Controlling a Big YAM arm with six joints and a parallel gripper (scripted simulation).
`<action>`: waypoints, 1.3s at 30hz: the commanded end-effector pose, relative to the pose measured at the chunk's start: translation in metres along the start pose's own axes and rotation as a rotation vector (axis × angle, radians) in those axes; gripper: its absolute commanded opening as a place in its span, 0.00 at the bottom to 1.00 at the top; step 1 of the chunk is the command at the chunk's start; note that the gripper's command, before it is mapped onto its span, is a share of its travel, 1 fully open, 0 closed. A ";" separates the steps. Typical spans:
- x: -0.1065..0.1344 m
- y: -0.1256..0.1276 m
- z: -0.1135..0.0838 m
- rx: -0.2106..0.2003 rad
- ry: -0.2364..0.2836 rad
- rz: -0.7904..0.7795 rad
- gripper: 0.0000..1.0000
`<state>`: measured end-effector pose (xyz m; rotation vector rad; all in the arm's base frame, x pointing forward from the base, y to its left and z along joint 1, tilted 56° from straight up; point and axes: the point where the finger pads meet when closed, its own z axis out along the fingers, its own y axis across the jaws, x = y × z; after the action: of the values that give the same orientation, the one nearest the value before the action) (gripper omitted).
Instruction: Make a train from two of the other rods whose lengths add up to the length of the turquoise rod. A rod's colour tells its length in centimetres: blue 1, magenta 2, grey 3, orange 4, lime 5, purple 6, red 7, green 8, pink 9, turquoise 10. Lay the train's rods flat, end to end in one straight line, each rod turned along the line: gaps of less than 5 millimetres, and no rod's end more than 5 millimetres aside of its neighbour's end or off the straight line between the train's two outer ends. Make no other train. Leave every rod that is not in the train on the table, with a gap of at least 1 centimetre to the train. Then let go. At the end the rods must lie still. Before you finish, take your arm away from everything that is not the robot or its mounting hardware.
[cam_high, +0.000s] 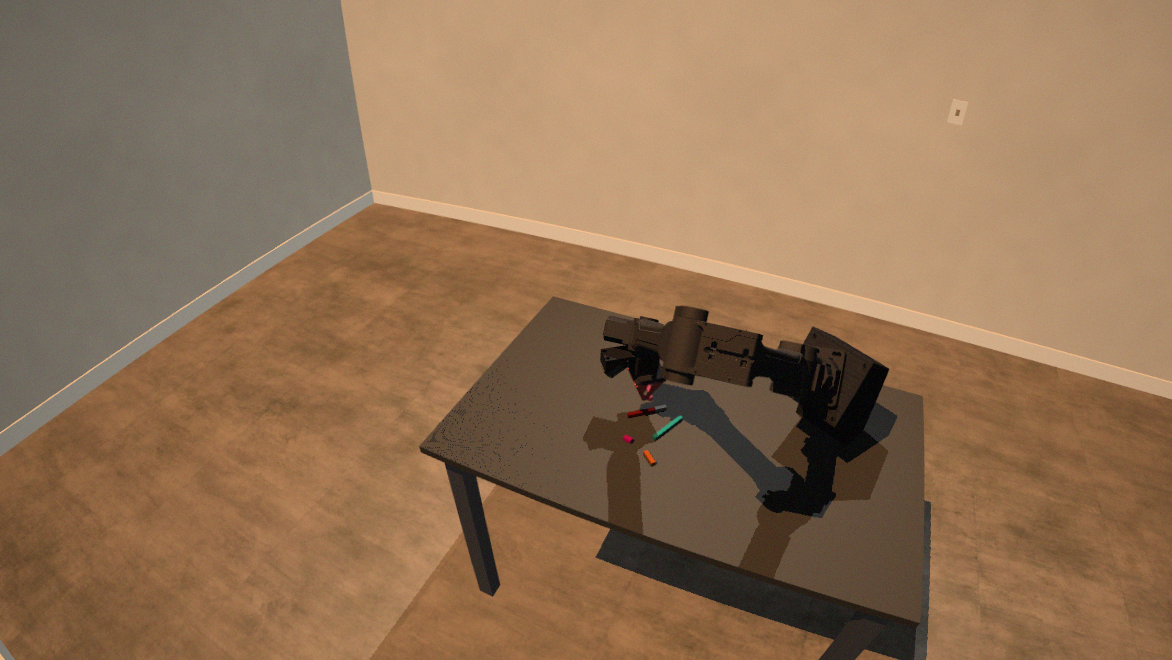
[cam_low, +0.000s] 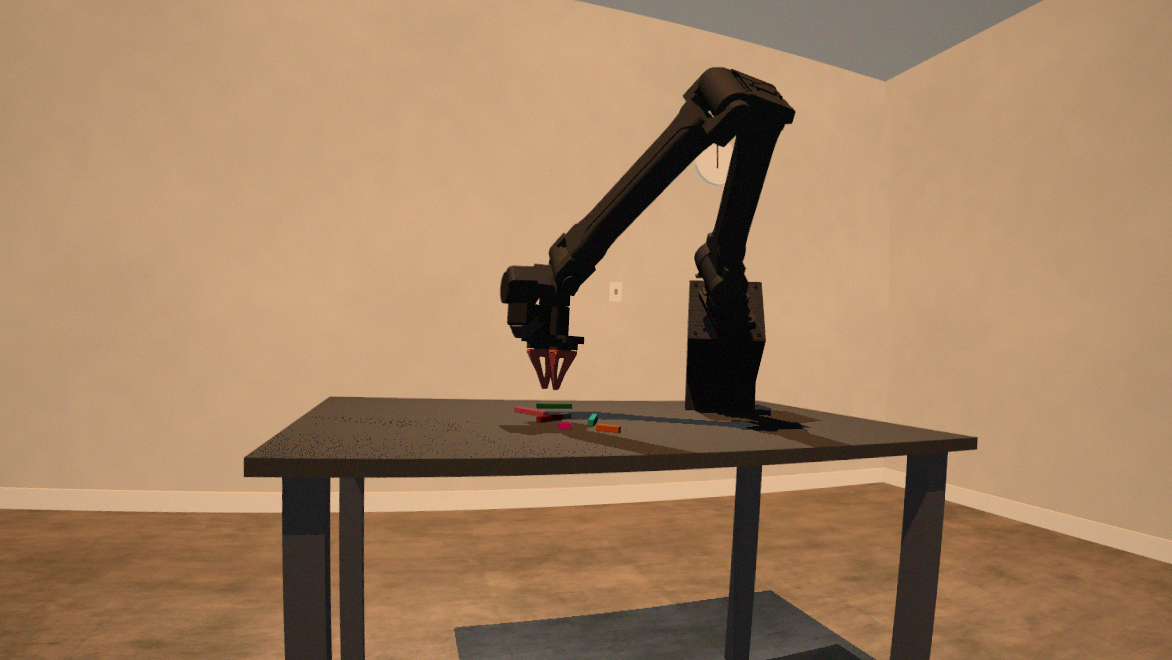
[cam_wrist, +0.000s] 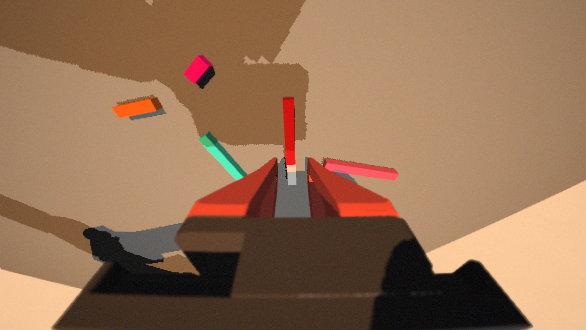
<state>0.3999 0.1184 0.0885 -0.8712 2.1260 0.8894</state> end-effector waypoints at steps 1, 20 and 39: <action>-0.013 -0.007 -0.026 0.022 -0.015 -0.051 0.24; -0.012 -0.003 -0.038 0.002 -0.001 -0.058 1.00; -0.012 -0.003 -0.038 0.002 -0.001 -0.058 1.00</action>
<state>0.3862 0.0917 0.1047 -0.9038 2.1221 0.8814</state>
